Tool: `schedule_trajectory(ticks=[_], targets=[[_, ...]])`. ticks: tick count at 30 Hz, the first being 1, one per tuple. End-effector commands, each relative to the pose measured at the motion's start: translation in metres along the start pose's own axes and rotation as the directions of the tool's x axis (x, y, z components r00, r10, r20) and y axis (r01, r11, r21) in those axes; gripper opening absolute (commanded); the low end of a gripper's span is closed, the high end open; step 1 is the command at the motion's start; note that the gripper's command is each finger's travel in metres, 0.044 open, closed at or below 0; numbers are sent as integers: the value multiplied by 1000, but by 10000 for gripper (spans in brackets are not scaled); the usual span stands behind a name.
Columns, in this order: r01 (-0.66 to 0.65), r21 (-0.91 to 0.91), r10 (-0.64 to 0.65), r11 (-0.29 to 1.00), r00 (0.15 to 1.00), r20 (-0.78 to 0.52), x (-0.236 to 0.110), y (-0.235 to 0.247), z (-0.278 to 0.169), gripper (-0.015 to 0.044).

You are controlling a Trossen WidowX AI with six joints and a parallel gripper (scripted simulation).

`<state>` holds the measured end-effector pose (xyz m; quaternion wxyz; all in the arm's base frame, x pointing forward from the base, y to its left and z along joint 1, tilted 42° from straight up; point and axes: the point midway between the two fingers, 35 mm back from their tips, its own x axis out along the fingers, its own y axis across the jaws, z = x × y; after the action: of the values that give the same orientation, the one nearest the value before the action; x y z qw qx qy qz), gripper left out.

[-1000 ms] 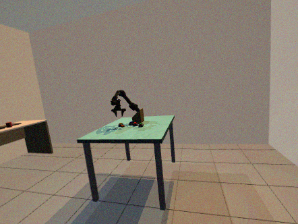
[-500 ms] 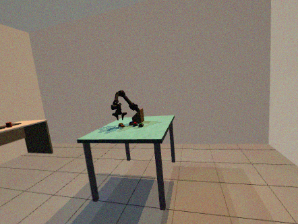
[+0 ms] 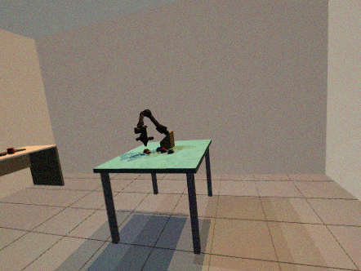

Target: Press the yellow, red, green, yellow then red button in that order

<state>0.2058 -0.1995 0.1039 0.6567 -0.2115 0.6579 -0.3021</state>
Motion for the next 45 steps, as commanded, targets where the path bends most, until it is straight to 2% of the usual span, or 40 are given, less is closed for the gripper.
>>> schedule_trajectory(ticks=[1, 23, 45], targets=[[-4, -3, 4, 1000, 1000, 3, 0, 1, 1, 20], [-3, -3, 3, 1000, 1000, 3, 33, 1, 0, 20], [1, 1, -1, 1000, 1000, 2, 30, 0, 1, 20]])
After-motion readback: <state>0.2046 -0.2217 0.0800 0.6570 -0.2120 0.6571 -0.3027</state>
